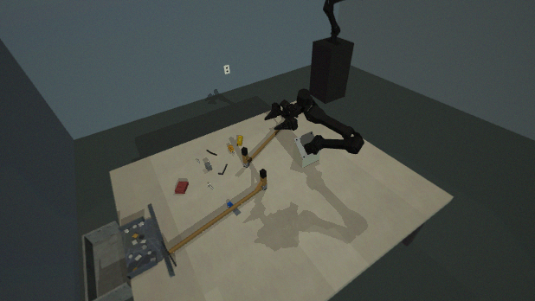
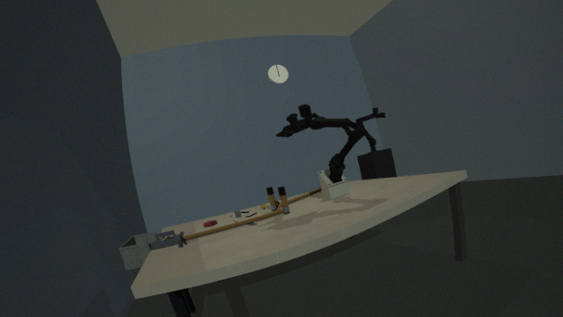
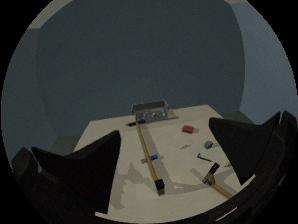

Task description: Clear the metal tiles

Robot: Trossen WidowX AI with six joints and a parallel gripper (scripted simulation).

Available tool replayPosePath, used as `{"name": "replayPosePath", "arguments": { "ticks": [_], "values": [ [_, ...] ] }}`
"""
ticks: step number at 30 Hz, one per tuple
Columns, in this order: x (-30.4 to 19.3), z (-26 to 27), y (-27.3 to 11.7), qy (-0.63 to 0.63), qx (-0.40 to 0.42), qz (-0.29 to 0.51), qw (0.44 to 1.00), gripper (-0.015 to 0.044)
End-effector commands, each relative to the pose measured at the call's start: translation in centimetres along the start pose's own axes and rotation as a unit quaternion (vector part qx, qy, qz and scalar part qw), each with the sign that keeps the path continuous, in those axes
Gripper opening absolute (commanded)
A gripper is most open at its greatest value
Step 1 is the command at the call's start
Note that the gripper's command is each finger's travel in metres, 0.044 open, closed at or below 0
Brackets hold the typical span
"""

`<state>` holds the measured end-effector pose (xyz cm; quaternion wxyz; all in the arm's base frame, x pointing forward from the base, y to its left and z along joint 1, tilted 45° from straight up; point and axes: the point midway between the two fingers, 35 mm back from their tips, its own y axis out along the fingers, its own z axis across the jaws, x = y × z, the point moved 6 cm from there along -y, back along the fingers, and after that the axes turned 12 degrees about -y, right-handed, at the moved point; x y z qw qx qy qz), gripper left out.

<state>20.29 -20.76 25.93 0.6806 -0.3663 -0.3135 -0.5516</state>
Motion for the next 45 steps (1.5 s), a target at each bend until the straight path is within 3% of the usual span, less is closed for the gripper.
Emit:
{"name": "replayPosePath", "arguments": {
  "ticks": [1, 45],
  "values": [
    [0.2, 0.0, 0.3, 0.002, 0.002, 0.004, 1.000, 0.0440],
    [1.6, 0.7, 15.4, -0.018, 0.082, 0.172, 0.981, 0.0440]
  ]
}}
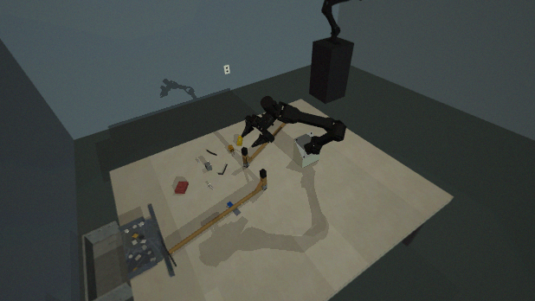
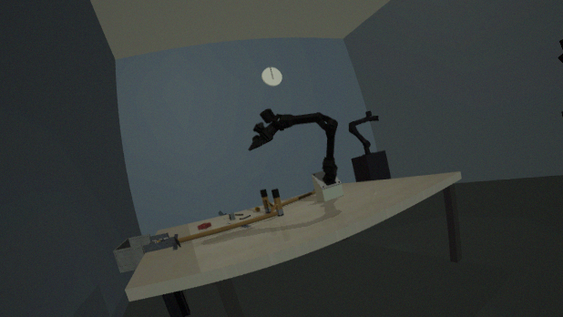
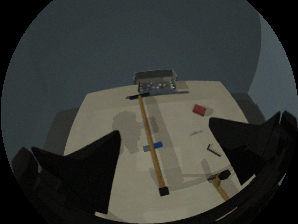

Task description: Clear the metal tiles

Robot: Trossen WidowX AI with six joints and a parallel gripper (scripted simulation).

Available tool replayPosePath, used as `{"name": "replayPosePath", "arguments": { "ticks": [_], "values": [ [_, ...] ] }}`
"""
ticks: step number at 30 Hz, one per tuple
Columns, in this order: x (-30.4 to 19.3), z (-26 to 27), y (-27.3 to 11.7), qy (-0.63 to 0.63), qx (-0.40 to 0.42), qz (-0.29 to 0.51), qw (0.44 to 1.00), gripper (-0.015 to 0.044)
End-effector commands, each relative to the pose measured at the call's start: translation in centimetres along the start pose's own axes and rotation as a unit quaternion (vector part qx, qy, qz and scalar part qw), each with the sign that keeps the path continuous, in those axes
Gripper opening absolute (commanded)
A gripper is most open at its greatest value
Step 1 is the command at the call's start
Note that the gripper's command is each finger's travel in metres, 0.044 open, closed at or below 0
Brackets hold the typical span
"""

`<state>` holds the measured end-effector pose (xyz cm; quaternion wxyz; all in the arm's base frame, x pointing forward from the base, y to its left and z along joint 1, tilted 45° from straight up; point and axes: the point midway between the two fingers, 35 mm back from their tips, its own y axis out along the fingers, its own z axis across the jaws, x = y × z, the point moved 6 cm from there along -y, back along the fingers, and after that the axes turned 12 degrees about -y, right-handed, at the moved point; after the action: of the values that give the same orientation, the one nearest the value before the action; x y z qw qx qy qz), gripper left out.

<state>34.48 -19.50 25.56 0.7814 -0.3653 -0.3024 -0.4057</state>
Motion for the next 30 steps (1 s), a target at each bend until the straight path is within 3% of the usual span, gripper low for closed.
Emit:
{"name": "replayPosePath", "arguments": {
  "ticks": [1, 30],
  "values": [
    [0.2, -0.1, 1.6, -0.006, 0.006, 0.018, 1.000, 0.0440],
    [-0.4, 0.8, 12.9, -0.056, 0.068, 0.137, 0.987, 0.0440]
  ]
}}
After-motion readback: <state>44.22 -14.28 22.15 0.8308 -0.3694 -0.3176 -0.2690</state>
